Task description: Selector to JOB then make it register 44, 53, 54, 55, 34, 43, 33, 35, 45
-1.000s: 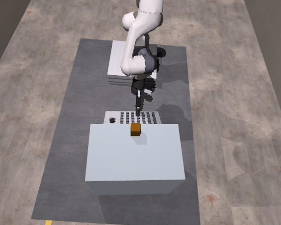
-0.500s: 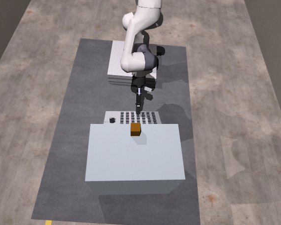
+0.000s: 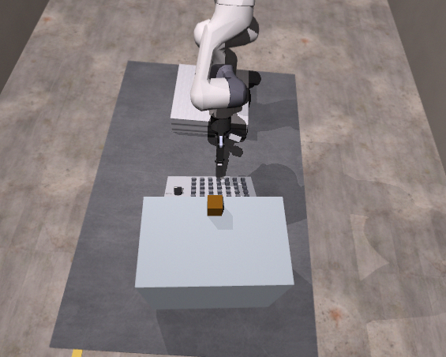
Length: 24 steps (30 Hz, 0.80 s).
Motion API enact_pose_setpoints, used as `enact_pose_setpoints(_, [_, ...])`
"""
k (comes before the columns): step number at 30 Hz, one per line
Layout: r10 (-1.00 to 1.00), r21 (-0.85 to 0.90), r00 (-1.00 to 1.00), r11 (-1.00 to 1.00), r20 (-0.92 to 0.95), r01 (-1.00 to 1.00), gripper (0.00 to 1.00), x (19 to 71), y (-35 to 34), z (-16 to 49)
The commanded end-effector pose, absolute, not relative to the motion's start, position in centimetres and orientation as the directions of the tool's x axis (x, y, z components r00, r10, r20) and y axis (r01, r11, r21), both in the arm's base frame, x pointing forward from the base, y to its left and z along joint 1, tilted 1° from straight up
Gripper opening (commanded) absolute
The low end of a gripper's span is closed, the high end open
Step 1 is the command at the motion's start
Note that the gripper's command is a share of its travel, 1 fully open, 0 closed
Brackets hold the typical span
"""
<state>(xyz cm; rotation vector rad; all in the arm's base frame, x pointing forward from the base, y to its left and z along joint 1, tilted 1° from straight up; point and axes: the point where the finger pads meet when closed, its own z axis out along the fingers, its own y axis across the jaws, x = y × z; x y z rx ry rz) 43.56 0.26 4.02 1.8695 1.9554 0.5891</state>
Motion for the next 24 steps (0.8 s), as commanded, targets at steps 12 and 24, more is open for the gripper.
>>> enact_pose_setpoints(12, [0.999, 0.531, -0.053, 0.039, 0.012, 0.846, 0.10, 43.3, -1.4, 4.0])
enact_pose_setpoints(24, [0.999, 0.531, -0.053, 0.039, 0.012, 0.846, 0.10, 43.4, -3.2, 3.9])
